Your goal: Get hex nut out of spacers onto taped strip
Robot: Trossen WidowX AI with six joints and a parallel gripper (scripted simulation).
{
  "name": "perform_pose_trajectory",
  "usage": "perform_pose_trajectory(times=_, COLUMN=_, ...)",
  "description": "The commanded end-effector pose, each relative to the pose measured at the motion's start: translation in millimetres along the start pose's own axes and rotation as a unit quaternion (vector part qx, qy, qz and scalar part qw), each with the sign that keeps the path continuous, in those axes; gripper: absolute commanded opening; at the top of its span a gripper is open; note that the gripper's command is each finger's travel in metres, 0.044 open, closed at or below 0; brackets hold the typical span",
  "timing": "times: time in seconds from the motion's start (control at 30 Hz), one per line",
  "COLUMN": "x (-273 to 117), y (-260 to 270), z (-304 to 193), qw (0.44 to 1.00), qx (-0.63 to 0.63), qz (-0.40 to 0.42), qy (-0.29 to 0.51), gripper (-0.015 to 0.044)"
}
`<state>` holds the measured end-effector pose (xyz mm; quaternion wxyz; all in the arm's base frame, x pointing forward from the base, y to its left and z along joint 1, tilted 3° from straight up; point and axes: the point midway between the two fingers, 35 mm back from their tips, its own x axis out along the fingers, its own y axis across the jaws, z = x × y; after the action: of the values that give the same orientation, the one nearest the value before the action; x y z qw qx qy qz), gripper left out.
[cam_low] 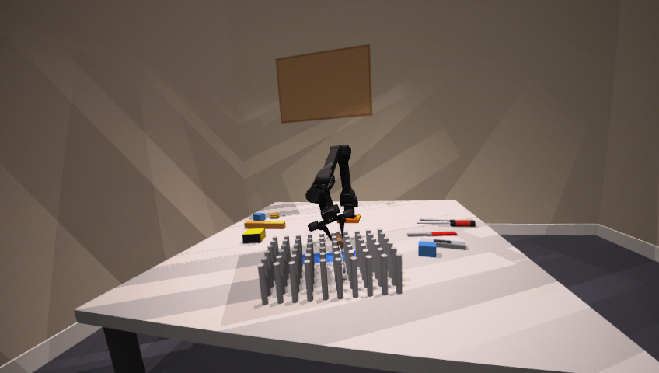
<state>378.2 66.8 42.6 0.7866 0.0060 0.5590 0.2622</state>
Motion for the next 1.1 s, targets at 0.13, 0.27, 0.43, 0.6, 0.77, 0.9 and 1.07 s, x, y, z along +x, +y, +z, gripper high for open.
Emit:
perform_pose_trajectory(times=0.13, x=1, y=-2, z=3, qw=1.0, qx=0.0, qz=-0.003, qy=-0.005, gripper=0.0)
perform_pose_trajectory(times=0.27, x=5, y=-3, z=2, qw=1.0, qx=0.0, qz=-0.003, qy=-0.005, gripper=0.0)
perform_pose_trajectory(times=0.43, x=10, y=-4, z=-1, qw=1.0, qx=0.0, qz=-0.003, qy=-0.005, gripper=0.0)
perform_pose_trajectory(times=0.6, x=14, y=-6, z=-3, qw=1.0, qx=0.0, qz=-0.003, qy=-0.005, gripper=0.0)
perform_pose_trajectory(times=0.77, x=16, y=-6, z=-4, qw=1.0, qx=0.0, qz=-0.003, qy=-0.005, gripper=0.0)
perform_pose_trajectory(times=0.9, x=15, y=-6, z=-5, qw=1.0, qx=0.0, qz=-0.003, qy=-0.005, gripper=0.0)
perform_pose_trajectory(times=1.07, x=14, y=-6, z=-8, qw=1.0, qx=0.0, qz=-0.003, qy=-0.005, gripper=0.0)
